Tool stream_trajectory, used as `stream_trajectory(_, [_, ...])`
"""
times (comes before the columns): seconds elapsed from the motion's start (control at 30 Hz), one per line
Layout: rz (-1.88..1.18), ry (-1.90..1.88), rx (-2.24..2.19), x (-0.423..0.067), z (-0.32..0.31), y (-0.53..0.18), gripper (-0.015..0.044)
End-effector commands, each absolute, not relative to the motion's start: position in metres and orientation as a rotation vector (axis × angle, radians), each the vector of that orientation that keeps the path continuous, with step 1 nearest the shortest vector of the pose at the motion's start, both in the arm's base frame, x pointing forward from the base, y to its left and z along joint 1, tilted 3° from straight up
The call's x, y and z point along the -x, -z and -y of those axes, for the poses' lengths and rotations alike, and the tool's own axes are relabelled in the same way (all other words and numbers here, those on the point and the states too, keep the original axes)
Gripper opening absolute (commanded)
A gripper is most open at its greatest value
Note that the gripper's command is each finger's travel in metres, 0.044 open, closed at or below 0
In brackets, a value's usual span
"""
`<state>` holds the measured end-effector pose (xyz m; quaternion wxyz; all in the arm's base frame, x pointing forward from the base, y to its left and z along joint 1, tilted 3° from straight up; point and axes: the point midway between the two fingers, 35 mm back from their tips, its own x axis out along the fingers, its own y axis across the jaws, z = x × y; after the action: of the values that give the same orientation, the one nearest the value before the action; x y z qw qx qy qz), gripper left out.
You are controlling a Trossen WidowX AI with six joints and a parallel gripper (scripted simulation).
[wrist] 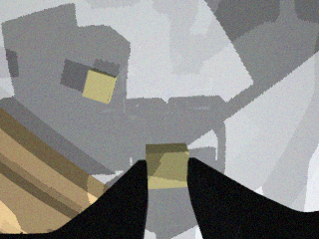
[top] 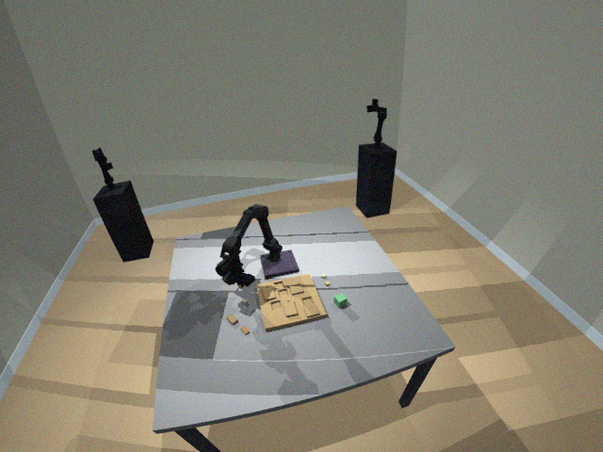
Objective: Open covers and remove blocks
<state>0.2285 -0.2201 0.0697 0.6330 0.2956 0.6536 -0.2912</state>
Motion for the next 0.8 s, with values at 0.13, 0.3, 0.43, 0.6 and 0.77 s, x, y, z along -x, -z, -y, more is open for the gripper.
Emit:
stream_trajectory(0.13, [-1.499,0.665,-0.668,-0.227,0.220,-0.057,0.0080])
stream_trajectory(0.3, [-1.499,0.665,-0.668,-0.227,0.220,-0.048,0.0080])
stream_trajectory(0.43, [-1.499,0.665,-0.668,-0.226,0.220,-0.042,0.0080])
stream_trajectory(0.6, [-1.499,0.665,-0.668,-0.226,0.219,-0.034,0.0080])
stream_trajectory(0.77, [-1.499,0.665,-0.668,-0.225,0.218,-0.026,0.0080])
